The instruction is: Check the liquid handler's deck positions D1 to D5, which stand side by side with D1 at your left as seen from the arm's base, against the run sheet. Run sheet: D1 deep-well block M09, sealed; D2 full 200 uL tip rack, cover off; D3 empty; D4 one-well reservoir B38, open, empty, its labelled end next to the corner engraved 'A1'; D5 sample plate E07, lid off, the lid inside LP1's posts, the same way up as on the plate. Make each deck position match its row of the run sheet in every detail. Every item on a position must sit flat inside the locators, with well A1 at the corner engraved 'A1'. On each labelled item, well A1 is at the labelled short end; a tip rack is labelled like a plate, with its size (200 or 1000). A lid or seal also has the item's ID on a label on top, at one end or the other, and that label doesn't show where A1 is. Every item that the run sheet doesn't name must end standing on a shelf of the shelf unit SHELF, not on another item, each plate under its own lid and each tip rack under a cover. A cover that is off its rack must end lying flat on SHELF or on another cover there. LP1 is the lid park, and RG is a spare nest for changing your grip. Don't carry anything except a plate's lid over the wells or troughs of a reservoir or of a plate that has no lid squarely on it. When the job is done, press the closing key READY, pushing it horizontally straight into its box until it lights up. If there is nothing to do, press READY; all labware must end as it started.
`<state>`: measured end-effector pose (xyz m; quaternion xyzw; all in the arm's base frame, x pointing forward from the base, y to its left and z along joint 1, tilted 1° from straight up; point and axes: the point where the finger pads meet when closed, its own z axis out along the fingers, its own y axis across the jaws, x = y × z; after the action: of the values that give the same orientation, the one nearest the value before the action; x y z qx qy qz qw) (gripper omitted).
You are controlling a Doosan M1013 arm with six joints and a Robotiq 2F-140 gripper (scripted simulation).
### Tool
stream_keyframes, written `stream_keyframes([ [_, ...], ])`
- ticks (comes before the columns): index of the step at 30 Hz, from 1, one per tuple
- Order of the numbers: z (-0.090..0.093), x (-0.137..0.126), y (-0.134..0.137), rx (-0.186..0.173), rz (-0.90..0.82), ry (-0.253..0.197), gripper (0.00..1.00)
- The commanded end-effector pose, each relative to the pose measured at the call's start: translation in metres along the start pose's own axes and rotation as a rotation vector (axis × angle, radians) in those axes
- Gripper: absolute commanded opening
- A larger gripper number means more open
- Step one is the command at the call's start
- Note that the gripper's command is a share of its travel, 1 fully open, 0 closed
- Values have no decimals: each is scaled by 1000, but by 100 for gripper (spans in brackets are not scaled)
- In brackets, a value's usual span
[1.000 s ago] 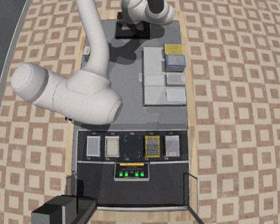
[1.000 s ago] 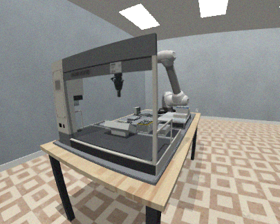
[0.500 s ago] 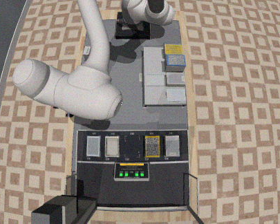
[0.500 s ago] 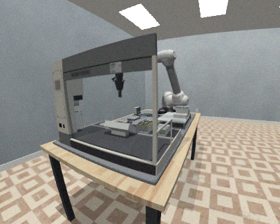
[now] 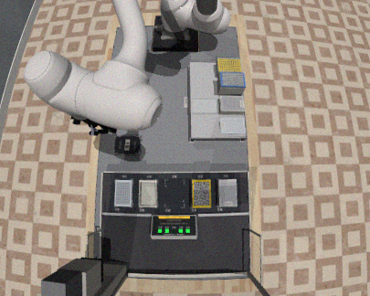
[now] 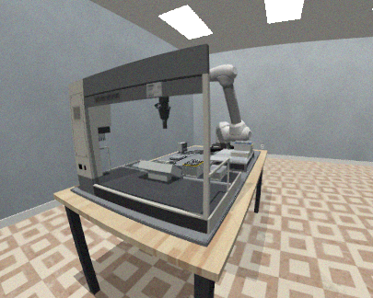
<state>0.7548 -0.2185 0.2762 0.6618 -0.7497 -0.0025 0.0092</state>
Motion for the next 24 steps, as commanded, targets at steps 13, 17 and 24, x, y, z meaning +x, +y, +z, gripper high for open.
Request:
stream_keyframes([
  [13, -4, 11, 74, 8, -3, 5, 10],
  [17, -4, 14, 94, 8, -3, 5, 10],
  [24, -4, 17, 123, 8, -3, 5, 10],
])
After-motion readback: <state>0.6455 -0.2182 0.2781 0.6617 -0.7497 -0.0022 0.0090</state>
